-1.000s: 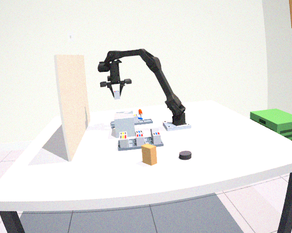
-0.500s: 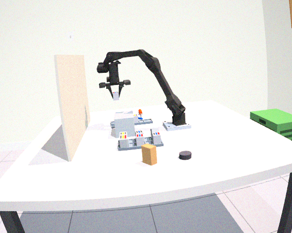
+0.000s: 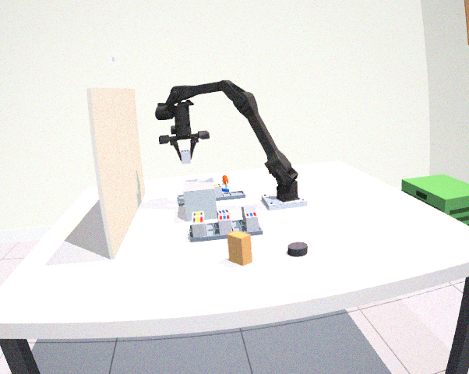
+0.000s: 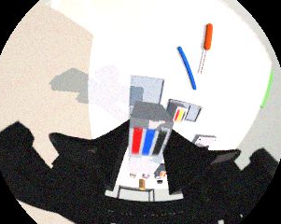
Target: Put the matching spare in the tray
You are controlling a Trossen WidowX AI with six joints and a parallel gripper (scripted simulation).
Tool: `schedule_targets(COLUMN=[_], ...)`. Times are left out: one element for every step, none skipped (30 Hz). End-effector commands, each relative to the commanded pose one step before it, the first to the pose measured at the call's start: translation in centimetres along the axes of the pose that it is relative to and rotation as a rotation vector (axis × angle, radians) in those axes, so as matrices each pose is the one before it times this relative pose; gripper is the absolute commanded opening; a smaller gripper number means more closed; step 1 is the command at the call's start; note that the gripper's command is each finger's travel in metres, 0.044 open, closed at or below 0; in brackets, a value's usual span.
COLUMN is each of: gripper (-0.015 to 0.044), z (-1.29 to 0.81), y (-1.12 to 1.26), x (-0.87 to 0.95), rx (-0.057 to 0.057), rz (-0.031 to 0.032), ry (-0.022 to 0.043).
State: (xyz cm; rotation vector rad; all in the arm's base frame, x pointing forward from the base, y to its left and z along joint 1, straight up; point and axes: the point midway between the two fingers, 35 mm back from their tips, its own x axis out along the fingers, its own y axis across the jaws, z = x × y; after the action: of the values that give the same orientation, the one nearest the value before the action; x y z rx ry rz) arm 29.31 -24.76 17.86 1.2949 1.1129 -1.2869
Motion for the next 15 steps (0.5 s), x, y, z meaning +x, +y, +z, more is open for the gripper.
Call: schedule_targets(gripper=[0.0000,0.0000,0.0000,0.0000,0.0000,0.0000,0.0000,0.0000,0.0000,0.0000,0.0000,0.0000,0.0000,0.0000,0.0000], z=[0.012,0.008,0.008,0.007,0.007,0.007,0.007,0.007,0.007,0.007,0.007,0.007,0.007,0.006,0.006], y=[0.086,0.012,0.012,0.011,0.011,0.011,0.011,0.011,0.011,0.011,0.010,0.010,0.010,0.010,0.010], x=[0.291,0.067,0.067,0.067,0.067,0.067,0.067,0.067,0.067,0.067,0.067,0.067,0.068,0.068,0.068], rx=[0.0043,0.0000,0.0000,0.0000,0.0000,0.0000,0.0000,0.0000,0.0000,0.0000,0.0000,0.0000,0.0000,0.0000,0.0000], rz=[0.00112,0.00000,0.00000,0.00000,0.00000,0.00000,0.00000,-0.00001,-0.00001,-0.00001,-0.00001,-0.00001,-0.00001,-0.00001,-0.00001], ry=[0.00179,0.00000,0.00000,0.00000,0.00000,0.00000,0.00000,0.00000,0.00000,0.00000,0.00000,0.00000,0.00000,0.00000,0.00000])
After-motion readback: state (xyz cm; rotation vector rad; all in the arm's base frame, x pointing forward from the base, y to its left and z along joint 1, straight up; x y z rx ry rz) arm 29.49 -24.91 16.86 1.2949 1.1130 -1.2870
